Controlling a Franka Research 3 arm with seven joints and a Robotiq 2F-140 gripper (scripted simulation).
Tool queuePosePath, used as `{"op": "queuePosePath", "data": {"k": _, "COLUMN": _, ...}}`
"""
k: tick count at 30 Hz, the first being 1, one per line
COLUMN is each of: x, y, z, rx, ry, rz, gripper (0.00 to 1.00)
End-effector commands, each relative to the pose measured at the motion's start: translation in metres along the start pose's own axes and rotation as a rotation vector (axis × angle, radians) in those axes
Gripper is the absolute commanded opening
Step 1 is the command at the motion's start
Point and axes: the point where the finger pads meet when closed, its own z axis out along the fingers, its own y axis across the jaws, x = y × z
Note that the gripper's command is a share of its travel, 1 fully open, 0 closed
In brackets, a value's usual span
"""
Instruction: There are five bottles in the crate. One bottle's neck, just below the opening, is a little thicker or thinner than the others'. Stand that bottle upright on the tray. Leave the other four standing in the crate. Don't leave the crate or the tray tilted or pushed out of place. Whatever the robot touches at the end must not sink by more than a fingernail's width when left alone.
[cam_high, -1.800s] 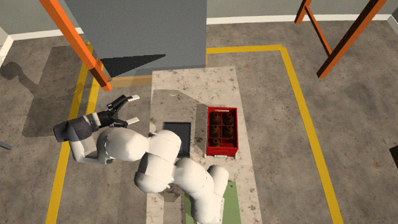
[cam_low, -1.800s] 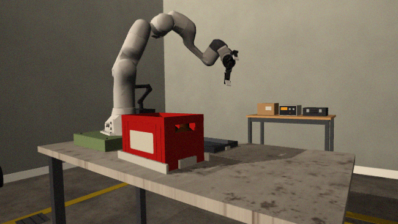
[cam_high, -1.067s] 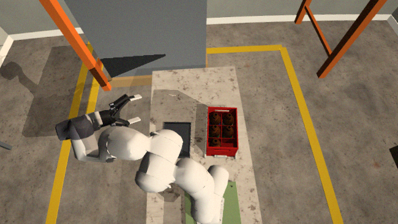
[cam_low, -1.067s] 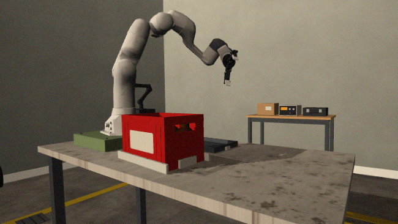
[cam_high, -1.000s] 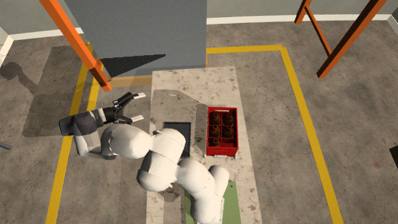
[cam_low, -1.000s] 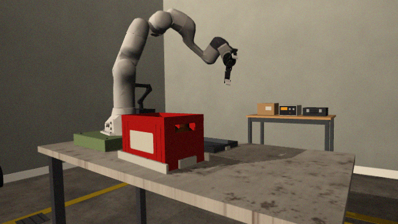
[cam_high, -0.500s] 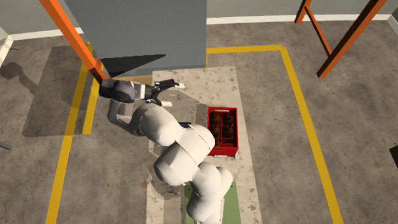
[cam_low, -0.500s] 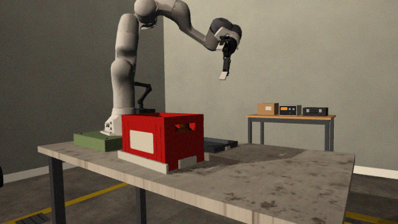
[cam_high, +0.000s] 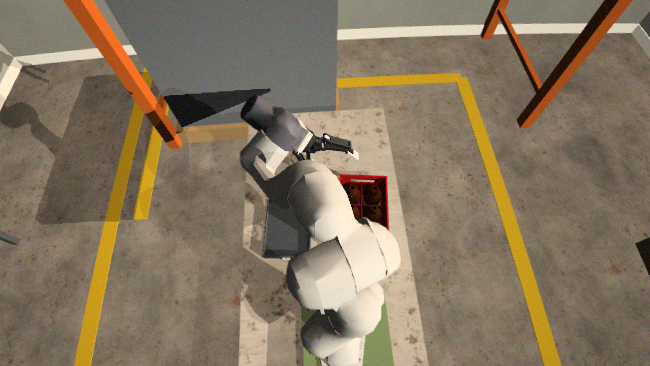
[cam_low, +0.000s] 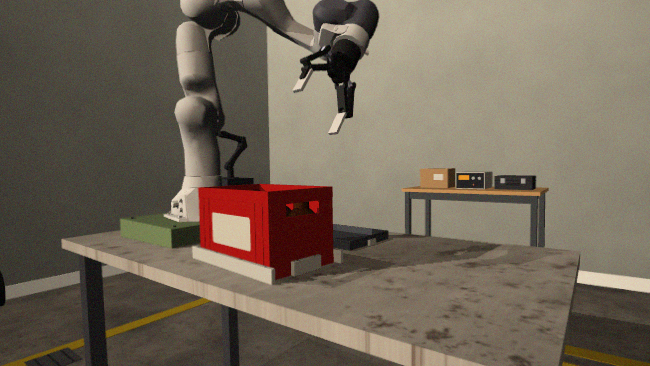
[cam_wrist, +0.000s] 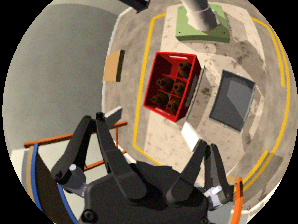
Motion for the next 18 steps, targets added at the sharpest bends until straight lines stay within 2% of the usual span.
{"op": "queuePosePath", "data": {"k": 1, "x": 0.001, "y": -0.010, "z": 0.024, "rx": -0.098, "ry": 0.010, "rz": 0.135, "gripper": 1.00}}
{"op": "queuePosePath", "data": {"k": 12, "x": 0.041, "y": -0.049, "z": 0.098, "rx": -0.315, "ry": 0.147, "rz": 0.424, "gripper": 1.00}}
{"op": "queuePosePath", "data": {"k": 14, "x": 0.041, "y": -0.049, "z": 0.098, "rx": -0.315, "ry": 0.147, "rz": 0.424, "gripper": 1.00}}
{"op": "queuePosePath", "data": {"k": 15, "x": 0.051, "y": -0.054, "z": 0.112, "rx": -0.366, "ry": 0.178, "rz": 0.491, "gripper": 1.00}}
{"op": "queuePosePath", "data": {"k": 18, "x": 0.062, "y": -0.057, "z": 0.126, "rx": -0.421, "ry": 0.210, "rz": 0.563, "gripper": 1.00}}
